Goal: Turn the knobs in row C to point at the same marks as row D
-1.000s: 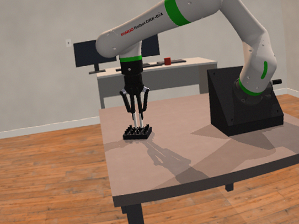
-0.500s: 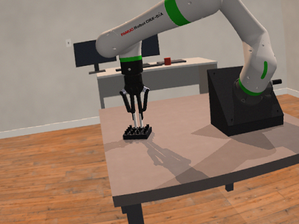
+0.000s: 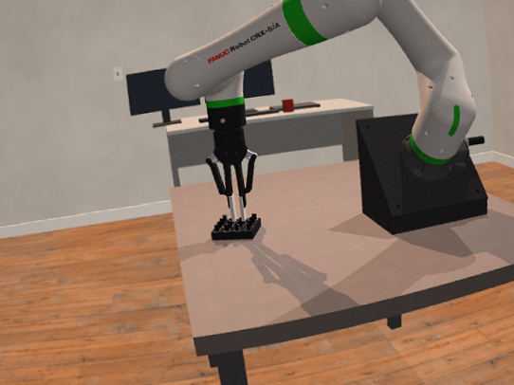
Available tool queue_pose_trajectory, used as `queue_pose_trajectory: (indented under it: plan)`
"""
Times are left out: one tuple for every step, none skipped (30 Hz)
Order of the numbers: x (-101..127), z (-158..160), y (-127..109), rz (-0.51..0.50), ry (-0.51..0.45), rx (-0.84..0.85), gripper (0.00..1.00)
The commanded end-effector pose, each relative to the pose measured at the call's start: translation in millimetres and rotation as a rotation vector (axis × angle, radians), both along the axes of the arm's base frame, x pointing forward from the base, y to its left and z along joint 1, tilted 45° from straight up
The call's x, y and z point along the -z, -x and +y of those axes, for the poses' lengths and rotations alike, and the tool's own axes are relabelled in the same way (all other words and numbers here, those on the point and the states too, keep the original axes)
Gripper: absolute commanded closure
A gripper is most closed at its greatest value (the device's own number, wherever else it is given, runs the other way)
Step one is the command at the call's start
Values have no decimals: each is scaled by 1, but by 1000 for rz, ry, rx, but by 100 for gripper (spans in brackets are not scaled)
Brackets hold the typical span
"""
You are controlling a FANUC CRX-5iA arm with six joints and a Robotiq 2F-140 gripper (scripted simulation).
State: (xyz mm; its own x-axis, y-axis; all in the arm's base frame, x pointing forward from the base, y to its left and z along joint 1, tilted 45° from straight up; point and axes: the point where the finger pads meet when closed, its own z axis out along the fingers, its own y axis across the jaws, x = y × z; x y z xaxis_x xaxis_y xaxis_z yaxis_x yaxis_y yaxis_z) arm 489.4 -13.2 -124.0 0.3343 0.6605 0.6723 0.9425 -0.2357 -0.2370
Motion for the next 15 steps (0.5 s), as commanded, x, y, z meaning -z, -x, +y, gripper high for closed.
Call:
queue_pose_trajectory:
  plan:
    - [1, 0, 0, 0, 0, 0, 88]
    - [1, 1, 0, 0, 0, 0, 88]
    - [2, 2, 0, 0, 0, 0, 88]
    - [2, 2, 0, 0, 0, 0, 88]
    - [3, 3, 0, 0, 0, 0, 88]
    - [4, 3, 0, 0, 0, 0, 88]
    - [4, 4, 0, 0, 0, 0, 88]
    - [5, 5, 0, 0, 0, 0, 88]
    - [5, 5, 0, 0, 0, 0, 88]
    - [6, 5, 0, 0, 0, 0, 88]
    - [6, 6, 0, 0, 0, 0, 88]
    - [6, 6, 0, 0, 0, 0, 88]
    - [7, 7, 0, 0, 0, 0, 88]
    - [7, 7, 0, 0, 0, 0, 88]
    - [7, 7, 0, 0, 0, 0, 88]
